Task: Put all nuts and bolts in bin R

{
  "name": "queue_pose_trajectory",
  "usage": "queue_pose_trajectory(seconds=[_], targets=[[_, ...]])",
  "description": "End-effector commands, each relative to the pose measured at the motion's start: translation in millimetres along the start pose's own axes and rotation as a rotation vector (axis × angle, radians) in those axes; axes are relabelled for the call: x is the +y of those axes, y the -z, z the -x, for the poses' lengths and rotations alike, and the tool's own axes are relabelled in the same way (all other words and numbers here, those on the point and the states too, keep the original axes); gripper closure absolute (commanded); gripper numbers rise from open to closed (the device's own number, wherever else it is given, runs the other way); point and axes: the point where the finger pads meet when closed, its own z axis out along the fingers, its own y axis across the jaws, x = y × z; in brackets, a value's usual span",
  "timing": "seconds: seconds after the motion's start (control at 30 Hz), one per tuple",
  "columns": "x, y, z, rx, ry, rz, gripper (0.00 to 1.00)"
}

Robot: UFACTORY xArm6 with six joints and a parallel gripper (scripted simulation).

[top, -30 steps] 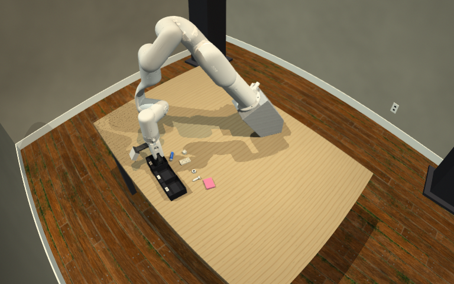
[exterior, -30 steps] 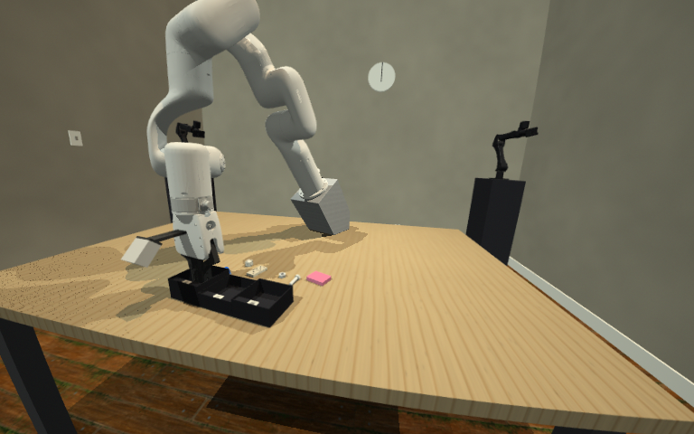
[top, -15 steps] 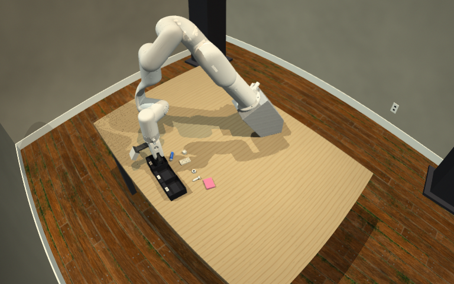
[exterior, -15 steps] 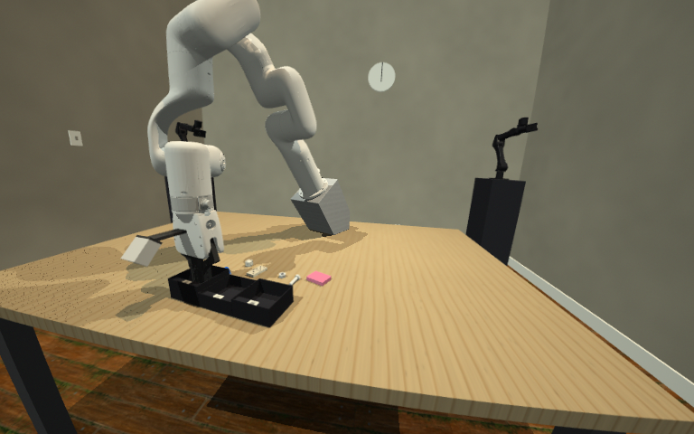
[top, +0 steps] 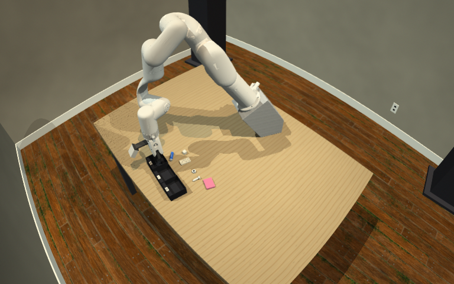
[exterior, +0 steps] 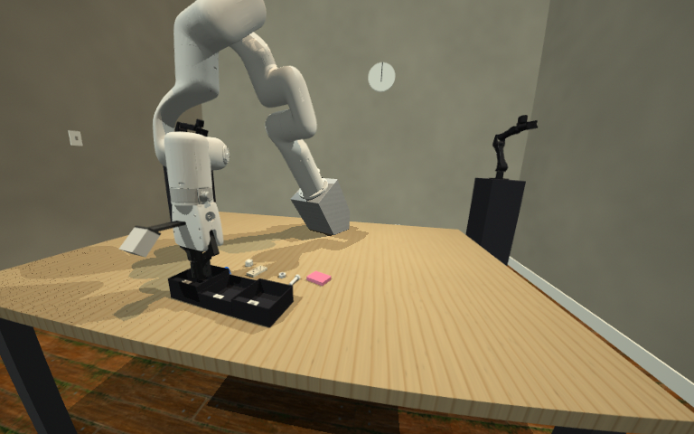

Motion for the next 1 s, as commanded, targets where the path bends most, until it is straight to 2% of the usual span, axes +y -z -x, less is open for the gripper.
queue_pose_trajectory(seconds=[0.0, 0.17, 0.4, 0.7, 0.97], targets=[[0.2, 5.7, -1.3, -0.001, 0.000, -0.003, 0.93], [0.2, 11.7, -1.3, -0.001, 0.000, -0.003, 0.93], [0.2, 39.7, -1.5, 0.000, 0.000, -0.003, 0.93], [0.2, 41.1, -1.5, 0.000, 0.000, -0.003, 0.93], [-39.7, 41.3, -3.4, -0.001, 0.000, -0.003, 0.93]])
